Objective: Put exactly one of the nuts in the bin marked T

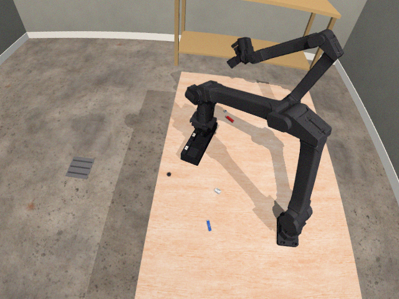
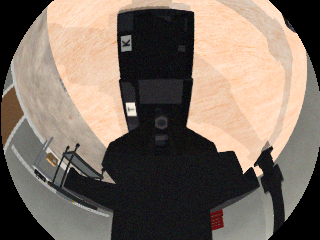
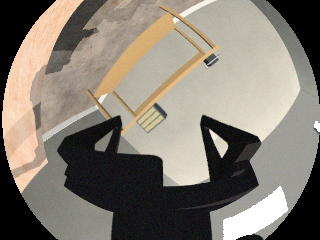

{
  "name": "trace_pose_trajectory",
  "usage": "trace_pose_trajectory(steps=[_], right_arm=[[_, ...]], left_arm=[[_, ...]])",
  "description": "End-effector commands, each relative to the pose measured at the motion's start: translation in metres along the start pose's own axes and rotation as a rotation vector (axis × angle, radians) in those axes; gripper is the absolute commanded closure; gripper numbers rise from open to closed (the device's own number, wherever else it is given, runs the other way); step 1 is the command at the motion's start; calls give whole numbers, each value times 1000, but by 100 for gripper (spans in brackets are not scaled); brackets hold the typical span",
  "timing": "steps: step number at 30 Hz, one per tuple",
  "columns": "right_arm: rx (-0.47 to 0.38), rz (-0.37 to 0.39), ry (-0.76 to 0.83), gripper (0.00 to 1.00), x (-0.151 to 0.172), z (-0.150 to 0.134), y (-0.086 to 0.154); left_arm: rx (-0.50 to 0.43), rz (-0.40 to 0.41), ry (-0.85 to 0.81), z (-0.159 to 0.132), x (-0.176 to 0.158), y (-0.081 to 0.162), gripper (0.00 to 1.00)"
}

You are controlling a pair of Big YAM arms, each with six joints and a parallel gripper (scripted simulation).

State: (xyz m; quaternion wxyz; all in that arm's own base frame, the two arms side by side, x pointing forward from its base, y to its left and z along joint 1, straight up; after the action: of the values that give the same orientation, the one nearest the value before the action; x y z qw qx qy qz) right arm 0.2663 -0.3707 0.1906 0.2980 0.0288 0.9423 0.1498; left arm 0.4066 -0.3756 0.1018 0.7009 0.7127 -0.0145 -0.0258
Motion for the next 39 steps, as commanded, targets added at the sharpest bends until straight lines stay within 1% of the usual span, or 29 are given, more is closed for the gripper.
trace_pose_trajectory(steps=[1,5,12,15,18,23,25,31,34,35,38,39], right_arm=[[13,6,-11,0,1,-7,-3],[13,6,-11,0,1,-7,-3],[13,6,-11,0,1,-7,-3],[13,6,-11,0,1,-7,-3],[13,6,-11,0,1,-7,-3],[13,6,-11,0,1,-7,-3],[13,6,-11,0,1,-7,-3],[13,6,-11,0,1,-7,-3],[13,6,-11,0,1,-7,-3],[13,6,-11,0,1,-7,-3],[13,6,-11,0,1,-7,-3],[13,6,-11,0,1,-7,-3]], left_arm=[[-61,67,-4,14,21,43,89],[-66,74,-4,14,20,49,89],[-66,74,-4,14,19,50,89],[-53,58,-4,18,24,19,89],[-57,63,-4,19,24,21,89],[-52,56,-4,18,23,7,89],[-27,26,-4,7,10,-11,89],[-17,14,-4,6,9,-30,89],[-17,14,-4,6,9,-32,89],[-43,46,-4,7,10,-12,89],[-17,13,-4,6,9,-40,89],[-17,13,-4,6,9,-42,89]])
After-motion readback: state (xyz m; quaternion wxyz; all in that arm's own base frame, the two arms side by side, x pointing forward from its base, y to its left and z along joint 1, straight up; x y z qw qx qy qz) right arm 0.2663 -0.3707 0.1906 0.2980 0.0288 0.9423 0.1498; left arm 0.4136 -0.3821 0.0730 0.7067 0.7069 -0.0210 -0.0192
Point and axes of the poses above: on each arm, the point where the finger pads meet when closed, its own y axis back along the fingers, its own x axis across the jaws, z = x × y, the point moved 3 cm from there along y, back along the fingers, and after that the axes turned 10 degrees about y, right-handed, at the moved point
